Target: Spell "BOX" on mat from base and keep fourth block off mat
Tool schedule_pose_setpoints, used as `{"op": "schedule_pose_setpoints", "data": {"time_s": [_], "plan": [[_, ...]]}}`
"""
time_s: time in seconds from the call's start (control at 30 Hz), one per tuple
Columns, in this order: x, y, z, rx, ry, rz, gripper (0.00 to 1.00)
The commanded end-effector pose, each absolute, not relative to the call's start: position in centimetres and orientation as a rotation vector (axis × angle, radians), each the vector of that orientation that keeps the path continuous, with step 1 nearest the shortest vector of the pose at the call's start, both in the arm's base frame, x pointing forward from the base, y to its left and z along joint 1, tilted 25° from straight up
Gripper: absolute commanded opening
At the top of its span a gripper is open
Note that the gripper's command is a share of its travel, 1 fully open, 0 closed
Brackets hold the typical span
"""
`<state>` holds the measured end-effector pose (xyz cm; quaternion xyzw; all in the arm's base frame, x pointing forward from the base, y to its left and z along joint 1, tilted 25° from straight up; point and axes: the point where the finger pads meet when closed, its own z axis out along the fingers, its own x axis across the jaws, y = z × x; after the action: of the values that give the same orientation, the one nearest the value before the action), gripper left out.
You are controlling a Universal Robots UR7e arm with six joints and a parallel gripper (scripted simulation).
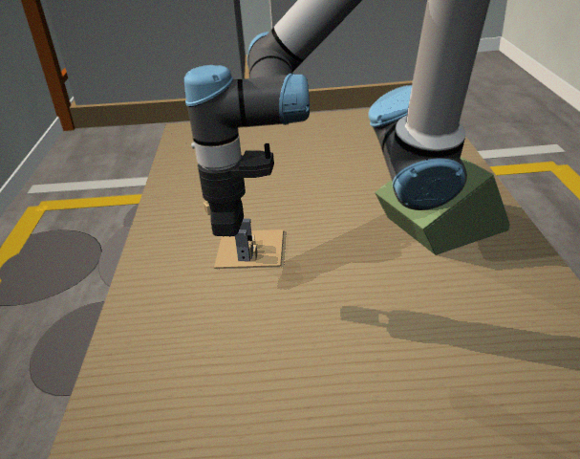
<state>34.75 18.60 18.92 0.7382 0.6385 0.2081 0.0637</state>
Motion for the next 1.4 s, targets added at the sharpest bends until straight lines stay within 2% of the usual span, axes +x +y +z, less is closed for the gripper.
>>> {"op": "schedule_pose_setpoints", "data": {"time_s": [0.0, 1.37], "plan": [[34.9, 17.8, 18.8, 2.163, 1.987, 0.616, 0.49], [35.8, 6.5, 17.0, 1.081, 2.612, 0.43, 0.49]]}}
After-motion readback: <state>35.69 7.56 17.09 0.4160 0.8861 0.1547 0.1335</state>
